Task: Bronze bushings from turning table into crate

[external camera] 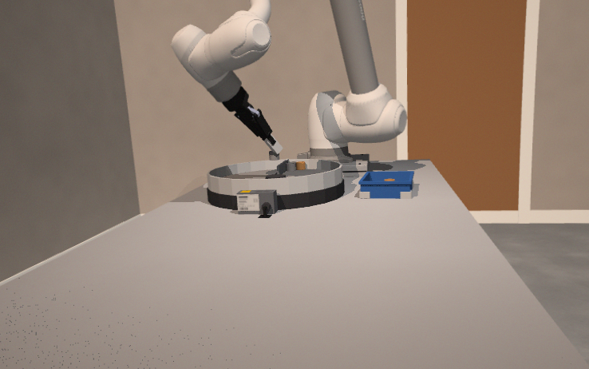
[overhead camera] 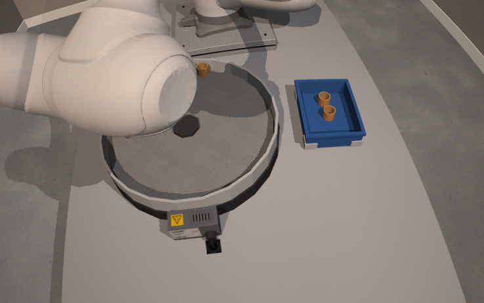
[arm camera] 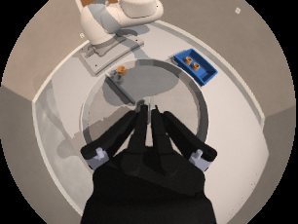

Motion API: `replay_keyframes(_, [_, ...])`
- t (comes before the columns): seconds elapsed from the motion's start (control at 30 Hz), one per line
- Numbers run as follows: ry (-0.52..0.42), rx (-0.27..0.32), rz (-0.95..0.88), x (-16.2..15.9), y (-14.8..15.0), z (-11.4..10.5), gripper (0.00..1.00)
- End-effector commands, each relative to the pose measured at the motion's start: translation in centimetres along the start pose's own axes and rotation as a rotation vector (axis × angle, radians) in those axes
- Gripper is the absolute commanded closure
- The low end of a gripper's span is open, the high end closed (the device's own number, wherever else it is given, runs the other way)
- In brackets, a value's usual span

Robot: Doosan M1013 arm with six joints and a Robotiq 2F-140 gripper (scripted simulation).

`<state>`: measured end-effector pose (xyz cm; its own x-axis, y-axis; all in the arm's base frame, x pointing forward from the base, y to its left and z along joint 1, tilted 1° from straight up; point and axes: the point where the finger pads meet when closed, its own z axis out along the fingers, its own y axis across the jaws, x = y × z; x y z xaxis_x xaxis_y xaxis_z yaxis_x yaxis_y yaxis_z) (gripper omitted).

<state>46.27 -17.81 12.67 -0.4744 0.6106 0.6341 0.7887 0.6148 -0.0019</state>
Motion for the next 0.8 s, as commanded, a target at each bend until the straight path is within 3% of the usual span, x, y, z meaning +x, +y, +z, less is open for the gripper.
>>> replay_keyframes(0.0, [0.000, 0.000, 0.000, -0.91, 0.01, 1.09, 1.00])
replay_keyframes(0.77, [0.000, 0.000, 0.000, -1.24, 0.02, 1.48, 1.00])
